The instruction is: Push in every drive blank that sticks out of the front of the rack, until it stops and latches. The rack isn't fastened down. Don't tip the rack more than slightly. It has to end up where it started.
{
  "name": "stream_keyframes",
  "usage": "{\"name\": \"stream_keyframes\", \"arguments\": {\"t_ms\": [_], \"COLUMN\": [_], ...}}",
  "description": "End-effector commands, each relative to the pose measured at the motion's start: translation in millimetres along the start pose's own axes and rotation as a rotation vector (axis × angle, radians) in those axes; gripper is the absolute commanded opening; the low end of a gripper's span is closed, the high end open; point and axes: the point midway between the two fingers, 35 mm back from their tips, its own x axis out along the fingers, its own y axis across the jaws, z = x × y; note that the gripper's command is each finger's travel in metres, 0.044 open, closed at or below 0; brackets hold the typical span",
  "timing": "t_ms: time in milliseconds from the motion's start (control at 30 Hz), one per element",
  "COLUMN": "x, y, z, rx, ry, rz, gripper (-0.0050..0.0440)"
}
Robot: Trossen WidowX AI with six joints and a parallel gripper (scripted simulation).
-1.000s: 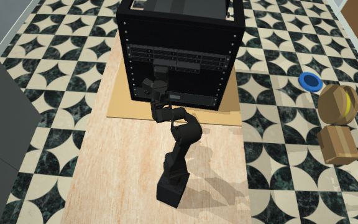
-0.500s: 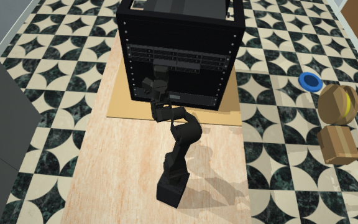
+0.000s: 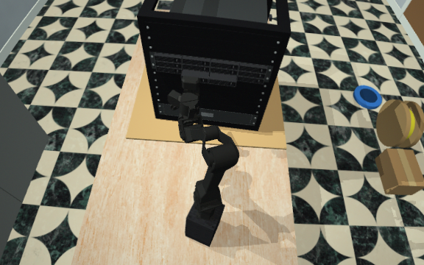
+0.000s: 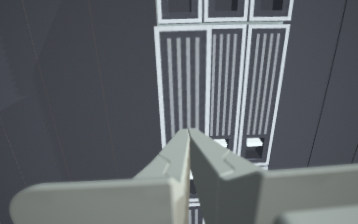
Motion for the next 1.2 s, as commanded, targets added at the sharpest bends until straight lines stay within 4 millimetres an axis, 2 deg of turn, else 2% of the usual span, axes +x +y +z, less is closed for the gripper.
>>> {"name": "stream_keyframes", "arguments": {"t_ms": [0,333,700,900,1167], "x": [3.0,12.9,13.7,22.9,23.0], "y": [-6.0,-5.7,-5.8,-6.0,-6.0], "z": [1.2,1.8,1.7,1.3,1.3], "rx": [0.011,0.011,0.011,0.011,0.011], "ry": [-0.002,-0.002,-0.002,-0.002,-0.002], "rz": [-0.013,-0.013,-0.013,-0.013,-0.013], "gripper": [-0.0050,-0.0050,-0.0050,-0.0050,-0.0050]}}
